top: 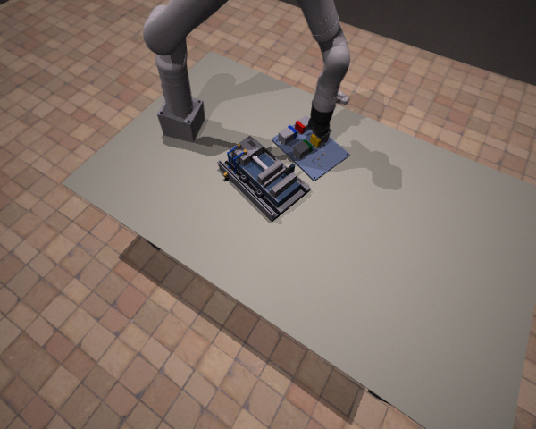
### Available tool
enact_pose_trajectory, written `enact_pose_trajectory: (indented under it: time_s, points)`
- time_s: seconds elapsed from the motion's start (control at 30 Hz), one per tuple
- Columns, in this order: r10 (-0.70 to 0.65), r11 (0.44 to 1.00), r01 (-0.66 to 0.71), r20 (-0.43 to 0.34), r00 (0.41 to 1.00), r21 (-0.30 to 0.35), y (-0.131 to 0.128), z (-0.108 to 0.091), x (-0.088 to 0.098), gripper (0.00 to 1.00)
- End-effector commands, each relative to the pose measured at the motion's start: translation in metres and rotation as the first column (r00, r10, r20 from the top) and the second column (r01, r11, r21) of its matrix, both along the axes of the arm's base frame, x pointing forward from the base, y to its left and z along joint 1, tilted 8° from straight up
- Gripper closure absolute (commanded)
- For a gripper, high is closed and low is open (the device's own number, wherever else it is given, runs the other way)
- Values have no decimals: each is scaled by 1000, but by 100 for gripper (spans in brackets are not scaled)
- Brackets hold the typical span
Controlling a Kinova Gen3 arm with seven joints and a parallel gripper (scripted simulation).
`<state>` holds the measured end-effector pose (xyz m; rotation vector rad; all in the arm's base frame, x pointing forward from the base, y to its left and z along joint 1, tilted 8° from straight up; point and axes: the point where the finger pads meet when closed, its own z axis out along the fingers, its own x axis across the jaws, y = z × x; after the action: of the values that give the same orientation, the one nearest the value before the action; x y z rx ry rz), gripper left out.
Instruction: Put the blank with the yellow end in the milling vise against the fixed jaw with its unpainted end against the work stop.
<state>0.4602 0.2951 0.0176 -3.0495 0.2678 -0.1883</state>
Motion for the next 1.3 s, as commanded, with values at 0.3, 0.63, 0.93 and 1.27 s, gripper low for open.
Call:
enact_pose_trajectory:
  time_s: [0.3,0.63,0.93,1.27]
  points:
    - [-3,1000,3,4,1000,2,0,2,1,0]
    - [-6,1000,6,6,1000,2,0,4,2,0]
    - [-4,1000,4,5,1000,2,0,3,2,0]
    - [-1,1000,1,5,1000,3,1,3,1,0]
